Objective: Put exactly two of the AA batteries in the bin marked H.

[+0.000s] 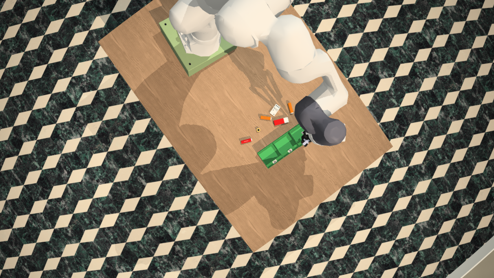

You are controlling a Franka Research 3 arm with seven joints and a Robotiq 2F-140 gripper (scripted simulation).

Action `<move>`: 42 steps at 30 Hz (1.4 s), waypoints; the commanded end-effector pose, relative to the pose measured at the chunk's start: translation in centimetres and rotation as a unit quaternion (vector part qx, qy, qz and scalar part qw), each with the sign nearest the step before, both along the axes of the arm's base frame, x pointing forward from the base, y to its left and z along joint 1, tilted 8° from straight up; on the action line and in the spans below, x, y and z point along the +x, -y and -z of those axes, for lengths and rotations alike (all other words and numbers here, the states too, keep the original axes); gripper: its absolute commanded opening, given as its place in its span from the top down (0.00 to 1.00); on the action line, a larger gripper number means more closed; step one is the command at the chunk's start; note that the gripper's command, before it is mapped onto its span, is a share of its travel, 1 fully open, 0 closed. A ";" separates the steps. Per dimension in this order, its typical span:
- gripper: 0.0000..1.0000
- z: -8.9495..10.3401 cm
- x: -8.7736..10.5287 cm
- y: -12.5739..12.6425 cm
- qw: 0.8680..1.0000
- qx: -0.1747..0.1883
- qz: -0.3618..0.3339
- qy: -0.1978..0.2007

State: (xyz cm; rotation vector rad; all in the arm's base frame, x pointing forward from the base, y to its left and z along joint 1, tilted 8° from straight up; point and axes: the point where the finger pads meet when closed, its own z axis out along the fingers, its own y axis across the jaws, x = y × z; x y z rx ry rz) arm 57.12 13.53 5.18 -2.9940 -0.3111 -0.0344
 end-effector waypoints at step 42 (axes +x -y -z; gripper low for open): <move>0.95 -10.9 -0.2 1.6 1.000 0.000 0.004 -0.003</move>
